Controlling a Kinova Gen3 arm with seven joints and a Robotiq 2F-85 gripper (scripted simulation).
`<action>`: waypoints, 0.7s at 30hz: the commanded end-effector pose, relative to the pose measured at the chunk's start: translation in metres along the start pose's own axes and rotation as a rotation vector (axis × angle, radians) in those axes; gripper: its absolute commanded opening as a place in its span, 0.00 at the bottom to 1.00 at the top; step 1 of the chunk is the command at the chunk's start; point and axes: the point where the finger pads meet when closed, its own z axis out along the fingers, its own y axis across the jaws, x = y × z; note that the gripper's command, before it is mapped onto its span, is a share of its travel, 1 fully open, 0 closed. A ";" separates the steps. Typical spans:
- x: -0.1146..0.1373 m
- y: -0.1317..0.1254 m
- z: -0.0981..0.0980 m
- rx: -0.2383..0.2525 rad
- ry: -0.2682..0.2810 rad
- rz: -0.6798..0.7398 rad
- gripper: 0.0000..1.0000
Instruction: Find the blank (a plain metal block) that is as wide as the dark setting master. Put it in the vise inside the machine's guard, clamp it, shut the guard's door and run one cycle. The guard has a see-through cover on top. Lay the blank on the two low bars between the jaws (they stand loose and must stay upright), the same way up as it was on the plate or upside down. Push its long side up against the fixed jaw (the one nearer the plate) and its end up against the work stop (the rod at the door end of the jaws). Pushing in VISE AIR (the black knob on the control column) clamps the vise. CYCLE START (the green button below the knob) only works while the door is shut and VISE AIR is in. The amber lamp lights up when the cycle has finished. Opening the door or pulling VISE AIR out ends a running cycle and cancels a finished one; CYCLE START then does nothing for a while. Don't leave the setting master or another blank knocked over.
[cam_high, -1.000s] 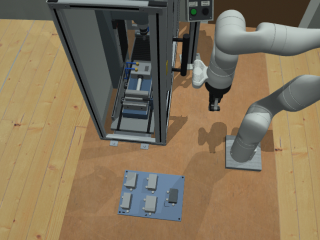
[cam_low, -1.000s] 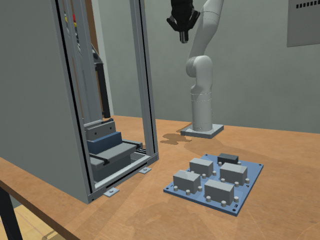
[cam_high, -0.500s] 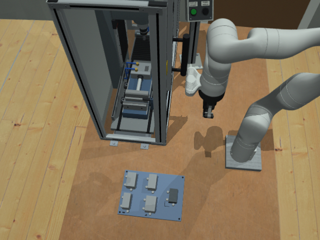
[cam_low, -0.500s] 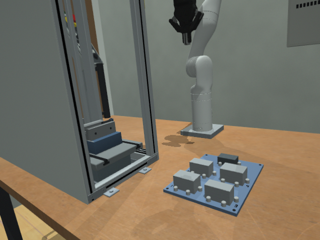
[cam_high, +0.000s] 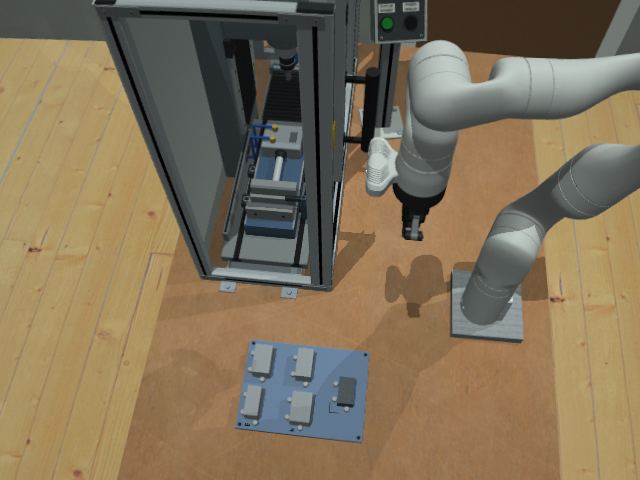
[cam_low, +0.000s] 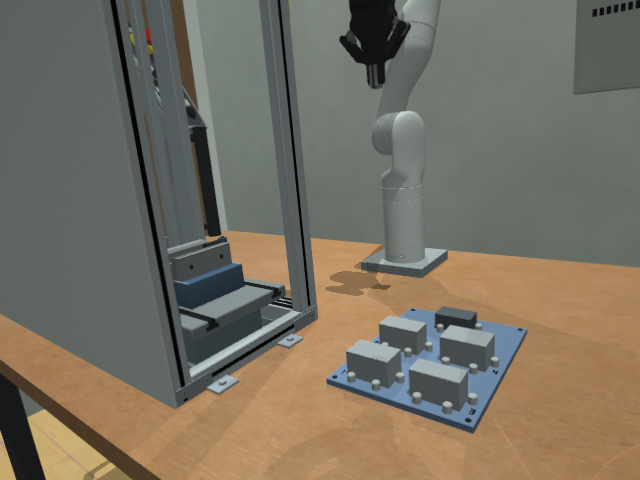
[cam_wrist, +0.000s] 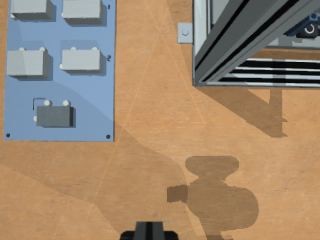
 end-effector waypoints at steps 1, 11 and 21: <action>0.000 0.000 -0.012 0.000 0.001 0.000 0.10; 0.000 0.000 -0.016 0.000 0.001 0.000 0.10; 0.000 -0.058 0.001 0.000 0.001 0.000 0.10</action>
